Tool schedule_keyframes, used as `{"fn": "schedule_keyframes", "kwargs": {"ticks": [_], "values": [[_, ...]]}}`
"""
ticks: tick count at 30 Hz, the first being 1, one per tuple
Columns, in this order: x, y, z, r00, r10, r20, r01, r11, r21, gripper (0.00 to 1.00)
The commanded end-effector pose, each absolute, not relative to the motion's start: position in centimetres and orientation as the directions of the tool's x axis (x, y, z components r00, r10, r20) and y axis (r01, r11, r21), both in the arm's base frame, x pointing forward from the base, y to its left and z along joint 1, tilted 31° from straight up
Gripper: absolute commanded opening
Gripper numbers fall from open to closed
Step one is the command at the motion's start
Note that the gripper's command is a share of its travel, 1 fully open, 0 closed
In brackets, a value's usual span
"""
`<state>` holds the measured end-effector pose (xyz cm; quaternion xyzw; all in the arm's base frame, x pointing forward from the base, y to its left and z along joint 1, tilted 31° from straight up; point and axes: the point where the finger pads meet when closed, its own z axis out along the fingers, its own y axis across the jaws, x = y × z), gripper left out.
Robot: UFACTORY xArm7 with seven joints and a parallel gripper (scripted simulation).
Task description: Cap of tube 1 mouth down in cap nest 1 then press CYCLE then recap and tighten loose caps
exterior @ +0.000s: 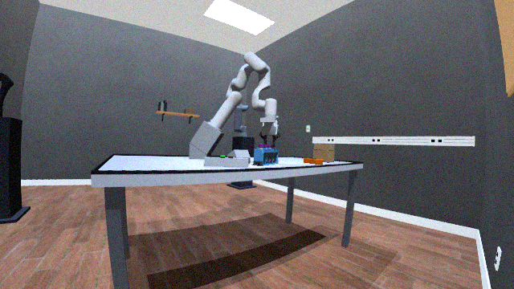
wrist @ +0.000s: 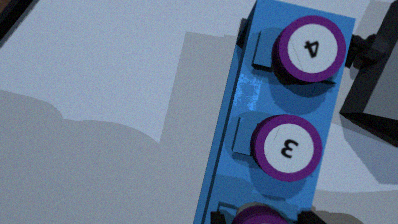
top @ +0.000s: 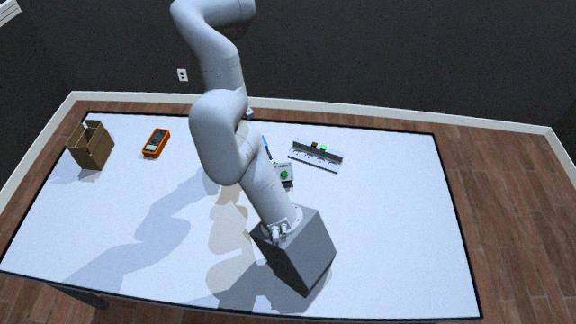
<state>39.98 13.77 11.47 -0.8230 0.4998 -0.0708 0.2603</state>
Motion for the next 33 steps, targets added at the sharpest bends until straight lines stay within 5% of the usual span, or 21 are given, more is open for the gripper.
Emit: {"fn": "schedule_keyframes", "kwargs": {"ticks": [1,2,3,17,33], "values": [[40.10,13.79,11.47,0.490,-0.859,-0.145,-0.785,-0.363,-0.503,0.46],[40.10,13.79,11.47,0.490,-0.859,-0.145,-0.785,-0.363,-0.503,0.46],[40.10,13.79,11.47,0.490,-0.859,-0.145,-0.785,-0.363,-0.503,0.00],[40.10,13.79,11.47,0.490,-0.859,-0.145,-0.785,-0.363,-0.503,0.00],[40.11,13.79,11.46,0.254,-0.926,-0.278,-0.890,-0.111,-0.443,0.00]]}}
